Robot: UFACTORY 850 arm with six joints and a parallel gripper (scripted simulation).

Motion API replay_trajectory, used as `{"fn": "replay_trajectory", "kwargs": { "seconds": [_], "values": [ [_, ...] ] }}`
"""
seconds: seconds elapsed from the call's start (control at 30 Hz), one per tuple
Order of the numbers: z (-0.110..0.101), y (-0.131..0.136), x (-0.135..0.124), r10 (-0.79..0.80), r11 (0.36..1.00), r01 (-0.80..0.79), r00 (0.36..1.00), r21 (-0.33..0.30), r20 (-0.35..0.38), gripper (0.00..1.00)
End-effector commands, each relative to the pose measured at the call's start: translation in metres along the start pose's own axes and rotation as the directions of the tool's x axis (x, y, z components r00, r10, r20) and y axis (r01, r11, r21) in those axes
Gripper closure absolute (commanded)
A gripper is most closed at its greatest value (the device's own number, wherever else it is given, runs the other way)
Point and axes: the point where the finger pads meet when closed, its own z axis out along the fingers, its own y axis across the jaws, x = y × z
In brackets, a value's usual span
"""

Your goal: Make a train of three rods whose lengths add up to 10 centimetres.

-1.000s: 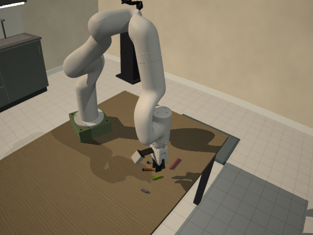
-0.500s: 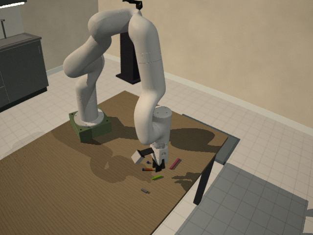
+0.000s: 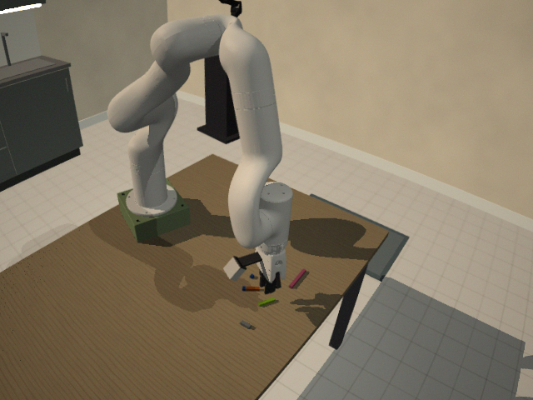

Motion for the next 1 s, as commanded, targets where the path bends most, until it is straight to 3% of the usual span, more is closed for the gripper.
{"fn": "replay_trajectory", "kwargs": {
  "seconds": [0.0,0.97],
  "values": [
    [0.001,-0.001,0.0,0.0,1.0,0.0,1.0,0.002,0.001,0.76],
    [0.039,-0.002,0.0,0.0,1.0,0.0,1.0,0.002,0.001,0.76]
  ]
}}
